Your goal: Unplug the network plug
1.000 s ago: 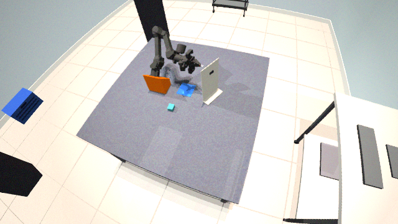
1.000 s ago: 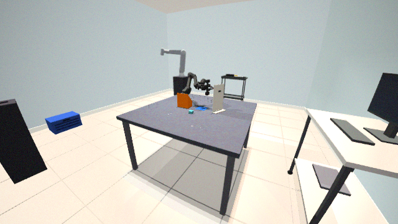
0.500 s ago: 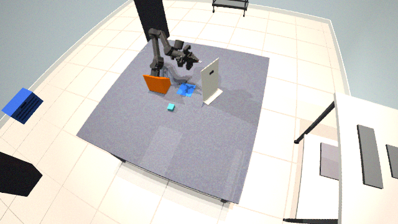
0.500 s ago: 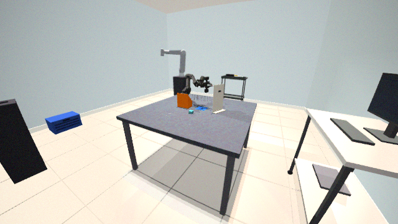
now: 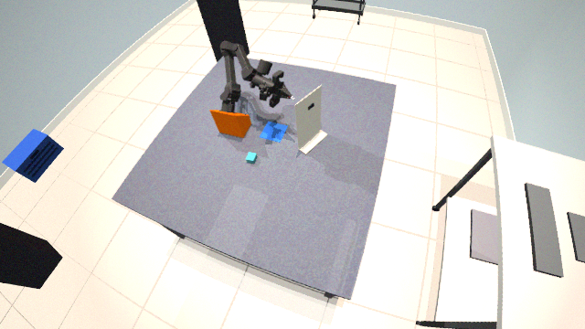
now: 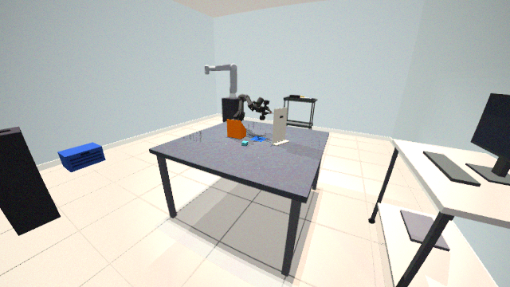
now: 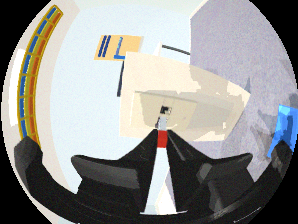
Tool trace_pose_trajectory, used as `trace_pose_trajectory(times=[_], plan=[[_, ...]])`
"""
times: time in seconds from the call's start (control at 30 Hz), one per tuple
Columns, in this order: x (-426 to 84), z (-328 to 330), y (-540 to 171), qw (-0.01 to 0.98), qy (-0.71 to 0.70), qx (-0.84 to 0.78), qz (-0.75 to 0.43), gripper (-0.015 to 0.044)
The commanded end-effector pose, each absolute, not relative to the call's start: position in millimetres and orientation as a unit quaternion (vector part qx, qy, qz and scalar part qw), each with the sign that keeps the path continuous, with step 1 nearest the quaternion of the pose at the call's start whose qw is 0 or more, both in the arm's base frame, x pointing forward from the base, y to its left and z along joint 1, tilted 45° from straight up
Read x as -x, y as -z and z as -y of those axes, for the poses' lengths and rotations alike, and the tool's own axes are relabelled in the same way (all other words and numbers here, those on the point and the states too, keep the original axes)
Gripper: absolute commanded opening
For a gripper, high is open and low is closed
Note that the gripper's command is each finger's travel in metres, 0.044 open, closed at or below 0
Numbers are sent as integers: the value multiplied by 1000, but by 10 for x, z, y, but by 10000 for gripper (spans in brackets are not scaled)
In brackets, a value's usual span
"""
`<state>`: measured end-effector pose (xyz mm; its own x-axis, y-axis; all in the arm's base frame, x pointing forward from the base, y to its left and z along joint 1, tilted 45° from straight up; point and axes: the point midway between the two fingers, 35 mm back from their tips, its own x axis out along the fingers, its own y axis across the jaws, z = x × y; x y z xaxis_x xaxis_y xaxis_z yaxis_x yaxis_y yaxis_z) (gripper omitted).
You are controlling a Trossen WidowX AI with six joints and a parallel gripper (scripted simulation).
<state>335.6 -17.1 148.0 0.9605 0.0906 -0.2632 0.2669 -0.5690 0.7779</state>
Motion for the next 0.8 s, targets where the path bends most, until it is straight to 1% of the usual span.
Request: trace_pose_trajectory(times=[0.0, 0.37, 0.77], plan=[[-3367, 143, -1303, 486, 118, -854, -143, 0], [-3314, 66, -880, 545, 149, -786, -251, 0], [-3171, -33, -490, 580, 149, -712, -367, 0]])
